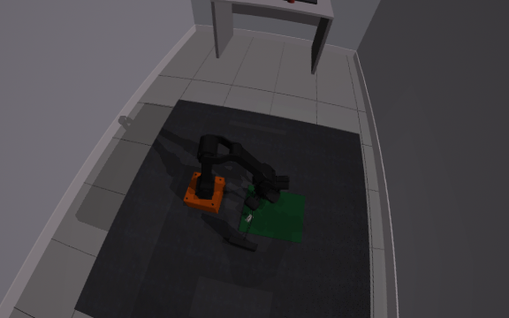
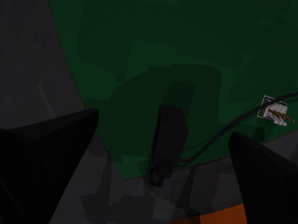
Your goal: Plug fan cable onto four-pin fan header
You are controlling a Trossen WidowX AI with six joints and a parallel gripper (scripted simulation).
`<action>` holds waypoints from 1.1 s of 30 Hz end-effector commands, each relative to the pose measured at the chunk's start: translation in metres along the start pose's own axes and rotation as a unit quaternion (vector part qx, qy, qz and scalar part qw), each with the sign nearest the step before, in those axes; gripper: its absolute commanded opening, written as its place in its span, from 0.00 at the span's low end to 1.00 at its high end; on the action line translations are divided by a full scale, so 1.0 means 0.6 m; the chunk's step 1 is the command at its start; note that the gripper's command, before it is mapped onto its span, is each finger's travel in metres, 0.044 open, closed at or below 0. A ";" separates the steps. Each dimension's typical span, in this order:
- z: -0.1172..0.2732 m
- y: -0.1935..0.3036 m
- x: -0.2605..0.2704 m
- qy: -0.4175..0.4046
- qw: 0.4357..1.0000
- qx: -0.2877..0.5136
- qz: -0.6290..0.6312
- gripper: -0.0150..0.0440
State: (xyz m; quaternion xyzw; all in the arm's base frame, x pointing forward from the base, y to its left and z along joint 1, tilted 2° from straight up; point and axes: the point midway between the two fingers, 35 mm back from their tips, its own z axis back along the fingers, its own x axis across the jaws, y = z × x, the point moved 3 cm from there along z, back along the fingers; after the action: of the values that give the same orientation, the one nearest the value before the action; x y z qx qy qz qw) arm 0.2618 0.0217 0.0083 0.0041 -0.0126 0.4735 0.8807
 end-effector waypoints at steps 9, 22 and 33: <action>-0.039 0.010 -0.006 0.003 1.000 0.009 -0.001 1.00; -0.043 0.010 -0.006 0.003 1.000 0.009 -0.001 1.00; -0.041 0.006 -0.005 0.004 1.000 0.005 0.001 0.82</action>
State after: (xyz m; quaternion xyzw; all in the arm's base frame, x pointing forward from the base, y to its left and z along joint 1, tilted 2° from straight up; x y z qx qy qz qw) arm 0.2575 0.0219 -0.0163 0.0067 -0.0067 0.4746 0.8802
